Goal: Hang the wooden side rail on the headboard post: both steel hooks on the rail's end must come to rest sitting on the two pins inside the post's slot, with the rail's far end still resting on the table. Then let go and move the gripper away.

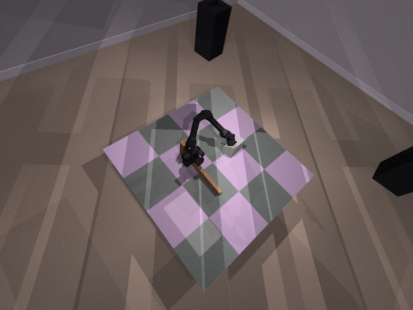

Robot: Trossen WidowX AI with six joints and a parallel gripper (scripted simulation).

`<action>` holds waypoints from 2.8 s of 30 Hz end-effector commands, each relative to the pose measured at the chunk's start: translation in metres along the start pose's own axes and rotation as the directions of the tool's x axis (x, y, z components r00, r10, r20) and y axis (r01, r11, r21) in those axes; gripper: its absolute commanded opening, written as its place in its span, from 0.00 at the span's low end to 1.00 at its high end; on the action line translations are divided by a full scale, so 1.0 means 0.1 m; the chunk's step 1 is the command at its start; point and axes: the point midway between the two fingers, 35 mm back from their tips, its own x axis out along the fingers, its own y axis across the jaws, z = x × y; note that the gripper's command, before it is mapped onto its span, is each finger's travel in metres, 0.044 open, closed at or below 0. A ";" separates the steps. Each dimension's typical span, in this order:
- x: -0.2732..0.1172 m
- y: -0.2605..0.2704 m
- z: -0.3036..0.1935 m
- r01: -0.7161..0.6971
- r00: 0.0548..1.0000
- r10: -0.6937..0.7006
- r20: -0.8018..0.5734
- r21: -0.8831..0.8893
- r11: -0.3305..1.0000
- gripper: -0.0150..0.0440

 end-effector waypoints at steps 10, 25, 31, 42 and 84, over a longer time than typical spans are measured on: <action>0.02 -0.01 -0.02 0.005 1.000 -0.005 -0.009 0.003 1.000 0.25; 0.04 -0.01 -0.02 0.005 1.000 -0.005 -0.010 0.003 1.000 0.25; 0.05 -0.01 -0.02 0.005 1.000 -0.005 -0.010 0.003 1.000 0.25; 0.07 -0.01 -0.02 0.005 1.000 -0.005 -0.010 0.003 1.000 0.25; -0.36 0.00 0.29 0.012 1.000 -0.012 -0.002 -0.001 1.000 1.00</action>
